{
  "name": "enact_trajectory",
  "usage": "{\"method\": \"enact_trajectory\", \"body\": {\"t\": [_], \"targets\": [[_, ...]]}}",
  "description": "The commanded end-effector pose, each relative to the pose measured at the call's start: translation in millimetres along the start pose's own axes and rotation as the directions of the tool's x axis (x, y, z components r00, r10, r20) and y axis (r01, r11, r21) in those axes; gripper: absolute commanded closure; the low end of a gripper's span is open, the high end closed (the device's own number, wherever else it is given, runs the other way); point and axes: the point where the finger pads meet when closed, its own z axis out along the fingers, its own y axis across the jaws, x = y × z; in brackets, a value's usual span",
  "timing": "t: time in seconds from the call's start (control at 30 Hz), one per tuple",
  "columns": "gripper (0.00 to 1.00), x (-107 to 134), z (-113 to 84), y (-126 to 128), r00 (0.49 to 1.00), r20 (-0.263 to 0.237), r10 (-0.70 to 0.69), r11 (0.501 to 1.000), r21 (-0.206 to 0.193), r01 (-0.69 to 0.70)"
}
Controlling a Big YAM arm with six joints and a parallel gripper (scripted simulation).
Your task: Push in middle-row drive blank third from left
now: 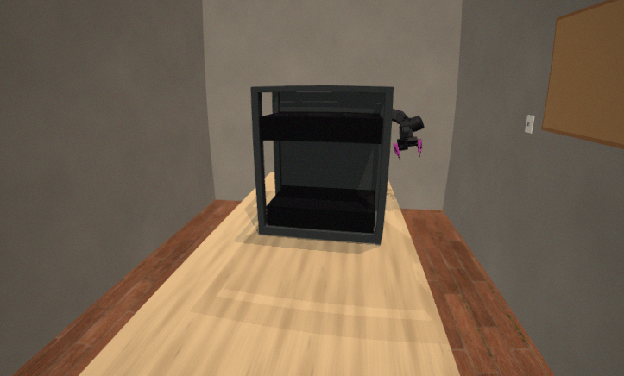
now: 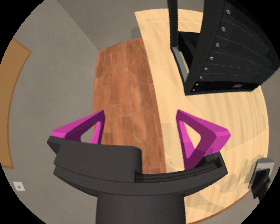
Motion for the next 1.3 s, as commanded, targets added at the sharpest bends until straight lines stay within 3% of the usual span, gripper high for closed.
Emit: {"method": "enact_trajectory", "body": {"t": [0.0, 0.13, 0.17, 0.37, 0.43, 0.5, 0.53, 0.6, 0.73, 0.9, 0.93, 1.0, 1.07, 1.17, 1.27], "targets": [[0.00, -41.9, -0.1, 31.7, 0.994, 0.093, -0.065, 0.995, -0.073, 0.072], [0.00, -78.4, -1.3, 37.1, 0.974, 0.192, -0.123, 0.985, -0.098, 0.144], [0.00, -78.4, -1.3, 37.1, 0.974, 0.192, -0.123, 0.985, -0.098, 0.144], [0.00, -126.2, -9.4, 42.9, 0.922, 0.327, -0.209, 0.961, -0.105, 0.255], [0.00, -126.2, -9.4, 42.9, 0.922, 0.327, -0.209, 0.961, -0.105, 0.255], [0.00, -145.5, -15.0, 44.9, 0.890, 0.382, -0.248, 0.947, -0.097, 0.305], [0.00, -145.5, -15.0, 44.9, 0.890, 0.382, -0.248, 0.947, -0.097, 0.305], [0.00, -164.6, -21.9, 46.8, 0.852, 0.437, -0.288, 0.930, -0.082, 0.357], [0.00, -183.3, -30.2, 48.6, 0.806, 0.490, -0.330, 0.910, -0.060, 0.410], [0.00, -201.6, -39.7, 50.3, 0.753, 0.541, -0.374, 0.886, -0.030, 0.462], [0.00, -210.5, -45.0, 51.1, 0.724, 0.564, -0.397, 0.873, -0.013, 0.488], [0.00, -210.5, -45.0, 51.1, 0.724, 0.564, -0.397, 0.873, -0.013, 0.488], [0.00, -227.6, -56.4, 52.6, 0.660, 0.608, -0.442, 0.843, 0.029, 0.538], [0.00, -235.8, -62.5, 53.4, 0.625, 0.627, -0.465, 0.826, 0.052, 0.561], [0.00, -251.5, -75.5, 54.9, 0.550, 0.661, -0.510, 0.789, 0.105, 0.606]]}}
